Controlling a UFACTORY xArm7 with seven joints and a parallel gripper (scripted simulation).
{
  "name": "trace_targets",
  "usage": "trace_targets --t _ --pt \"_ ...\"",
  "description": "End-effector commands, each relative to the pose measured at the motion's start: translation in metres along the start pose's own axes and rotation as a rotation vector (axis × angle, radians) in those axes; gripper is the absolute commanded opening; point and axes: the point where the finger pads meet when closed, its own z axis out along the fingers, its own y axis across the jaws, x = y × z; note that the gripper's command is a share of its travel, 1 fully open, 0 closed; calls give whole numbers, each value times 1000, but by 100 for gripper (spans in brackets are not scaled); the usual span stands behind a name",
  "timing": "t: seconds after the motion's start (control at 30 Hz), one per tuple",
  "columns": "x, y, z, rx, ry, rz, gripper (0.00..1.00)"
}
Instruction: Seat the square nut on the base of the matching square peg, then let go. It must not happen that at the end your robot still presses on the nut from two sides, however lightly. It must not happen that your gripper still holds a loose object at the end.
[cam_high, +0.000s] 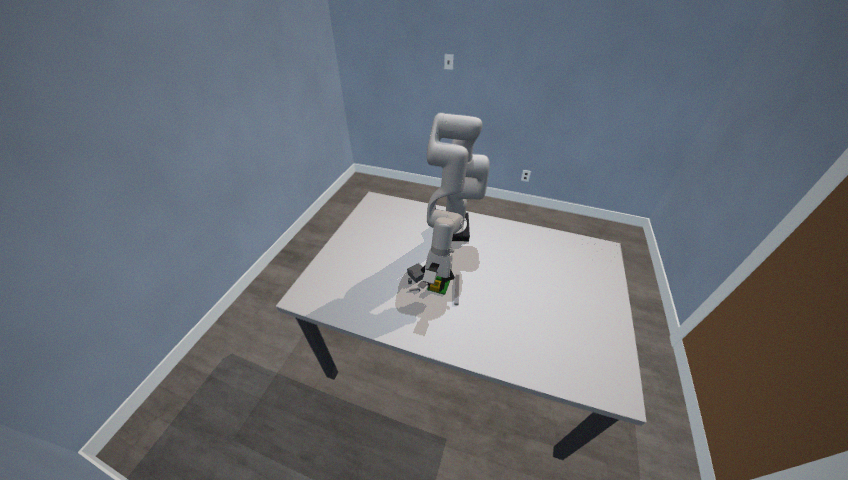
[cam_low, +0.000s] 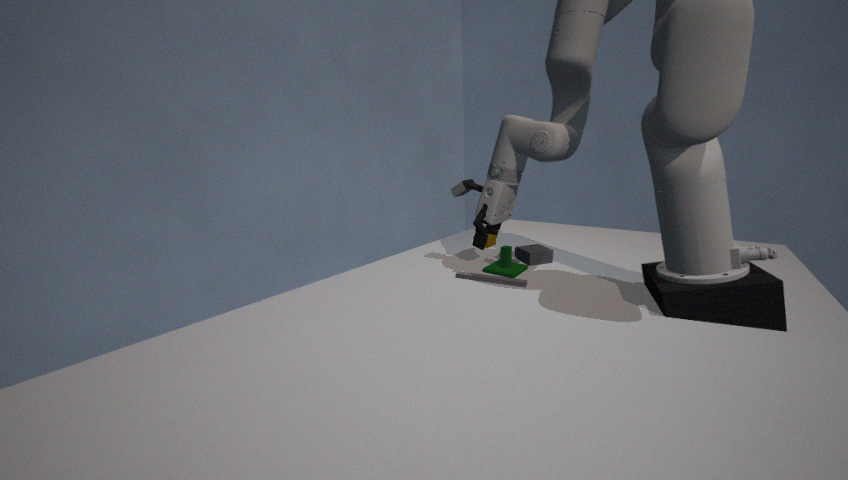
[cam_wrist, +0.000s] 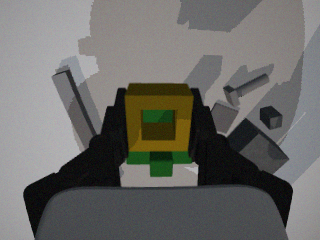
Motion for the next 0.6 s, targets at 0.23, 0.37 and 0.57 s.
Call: trace_targets --t 0.23,0.37,0.57 --pt "-2 -1 14 -2 3 2 0" --pt "-3 -1 17 -3 3 2 0" --pt "-7 -1 29 -4 4 2 0"
